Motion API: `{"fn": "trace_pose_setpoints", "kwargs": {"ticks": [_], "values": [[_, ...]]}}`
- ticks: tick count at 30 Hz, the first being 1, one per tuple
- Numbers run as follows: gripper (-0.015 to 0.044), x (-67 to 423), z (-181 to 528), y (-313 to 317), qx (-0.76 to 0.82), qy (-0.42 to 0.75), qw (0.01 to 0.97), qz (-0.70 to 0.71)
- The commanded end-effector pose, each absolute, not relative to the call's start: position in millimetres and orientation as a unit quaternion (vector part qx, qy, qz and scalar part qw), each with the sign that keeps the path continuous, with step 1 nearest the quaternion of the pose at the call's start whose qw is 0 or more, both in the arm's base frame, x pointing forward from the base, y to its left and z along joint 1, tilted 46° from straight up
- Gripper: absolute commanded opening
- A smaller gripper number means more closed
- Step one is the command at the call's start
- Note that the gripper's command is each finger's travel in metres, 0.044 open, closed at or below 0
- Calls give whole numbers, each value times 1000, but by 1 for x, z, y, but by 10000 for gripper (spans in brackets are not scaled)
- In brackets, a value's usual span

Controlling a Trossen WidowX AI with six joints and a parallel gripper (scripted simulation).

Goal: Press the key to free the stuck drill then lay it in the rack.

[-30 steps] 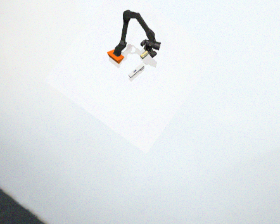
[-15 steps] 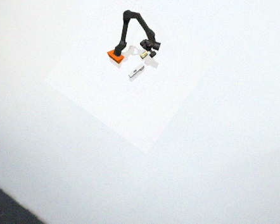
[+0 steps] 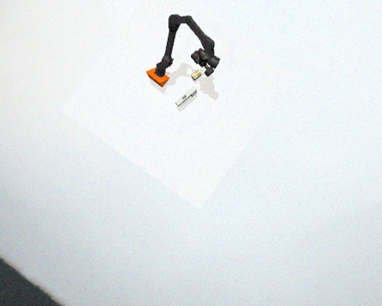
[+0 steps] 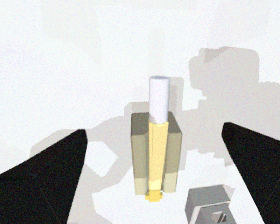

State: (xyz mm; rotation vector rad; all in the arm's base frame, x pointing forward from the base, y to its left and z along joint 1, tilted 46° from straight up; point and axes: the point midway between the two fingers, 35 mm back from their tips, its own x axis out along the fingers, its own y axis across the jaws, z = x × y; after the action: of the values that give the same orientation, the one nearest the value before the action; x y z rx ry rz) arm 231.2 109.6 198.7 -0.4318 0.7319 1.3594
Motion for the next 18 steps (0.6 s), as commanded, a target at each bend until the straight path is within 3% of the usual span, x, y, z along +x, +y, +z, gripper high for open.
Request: {"fn": "trace_pose_setpoints", "kwargs": {"ticks": [1,8,18], "values": [[440,232,213,98,-196,324,697,609],[440,231,218,100,-211,312,695,612],[440,195,315,153,-430,37,643,632]]}}
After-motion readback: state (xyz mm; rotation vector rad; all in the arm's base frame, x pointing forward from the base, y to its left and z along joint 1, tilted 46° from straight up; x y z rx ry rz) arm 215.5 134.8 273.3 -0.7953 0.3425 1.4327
